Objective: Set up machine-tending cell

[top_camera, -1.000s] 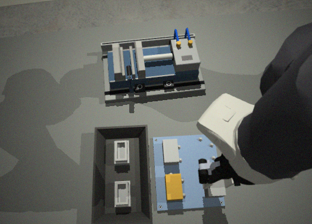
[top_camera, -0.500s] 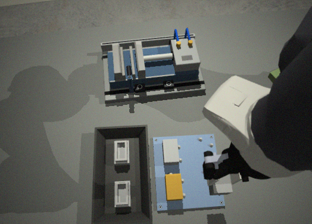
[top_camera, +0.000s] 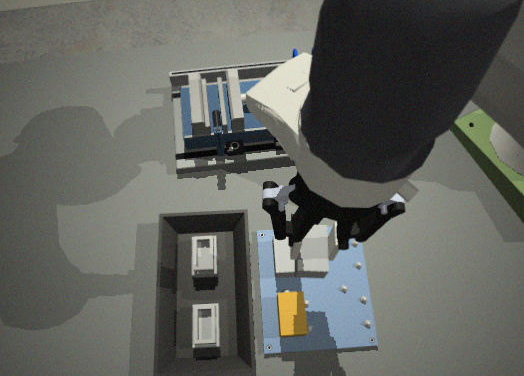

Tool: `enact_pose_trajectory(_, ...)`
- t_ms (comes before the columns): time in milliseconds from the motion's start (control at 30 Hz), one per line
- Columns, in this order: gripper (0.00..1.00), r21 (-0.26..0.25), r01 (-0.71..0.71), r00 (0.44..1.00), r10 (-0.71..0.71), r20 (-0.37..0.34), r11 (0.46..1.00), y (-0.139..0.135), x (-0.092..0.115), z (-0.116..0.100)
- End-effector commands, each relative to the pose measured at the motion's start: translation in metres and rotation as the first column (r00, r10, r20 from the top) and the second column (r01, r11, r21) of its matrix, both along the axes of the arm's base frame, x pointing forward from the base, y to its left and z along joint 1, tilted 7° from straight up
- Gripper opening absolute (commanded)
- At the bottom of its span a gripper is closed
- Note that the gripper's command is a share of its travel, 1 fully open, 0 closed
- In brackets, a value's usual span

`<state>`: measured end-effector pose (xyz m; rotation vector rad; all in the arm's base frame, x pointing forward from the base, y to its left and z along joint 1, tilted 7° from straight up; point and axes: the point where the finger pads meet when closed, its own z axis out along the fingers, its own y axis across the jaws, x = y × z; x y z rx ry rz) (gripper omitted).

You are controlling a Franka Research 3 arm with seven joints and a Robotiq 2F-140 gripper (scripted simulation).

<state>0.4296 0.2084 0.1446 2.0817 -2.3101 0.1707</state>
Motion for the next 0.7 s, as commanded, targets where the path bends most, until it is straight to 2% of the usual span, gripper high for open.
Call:
enact_pose_trajectory(0, 0.00, 0.001, -0.115, 0.993, 0.115, -0.023, 0.993, -0.013, 0.013, 0.002)
enact_pose_trajectory(33, 0.00, 0.004, -0.122, 0.992, 0.122, -0.023, 0.993, -0.039, 0.032, 0.006)
enact_pose_trajectory(333, 0.00, 0.003, -0.140, 0.990, 0.140, -0.021, 0.990, -0.128, 0.080, 0.018)
enact_pose_trajectory(367, 0.00, 0.002, -0.142, 0.990, 0.142, -0.021, 0.990, -0.139, 0.084, 0.019)
enact_pose_trajectory(467, 0.00, 0.002, -0.142, 0.990, 0.142, -0.021, 0.990, -0.139, 0.084, 0.019)
enact_pose_trajectory(500, 0.00, -0.001, -0.147, 0.989, 0.147, -0.020, 0.989, -0.170, 0.095, 0.023)
enact_pose_trajectory(567, 0.00, -0.001, -0.147, 0.989, 0.147, -0.020, 0.989, -0.170, 0.095, 0.023)
enact_pose_trajectory(600, 0.00, -0.005, -0.151, 0.988, 0.151, -0.020, 0.988, -0.196, 0.102, 0.026)
enact_pose_trajectory(667, 0.00, -0.007, -0.154, 0.988, 0.154, -0.021, 0.988, -0.214, 0.106, 0.027)
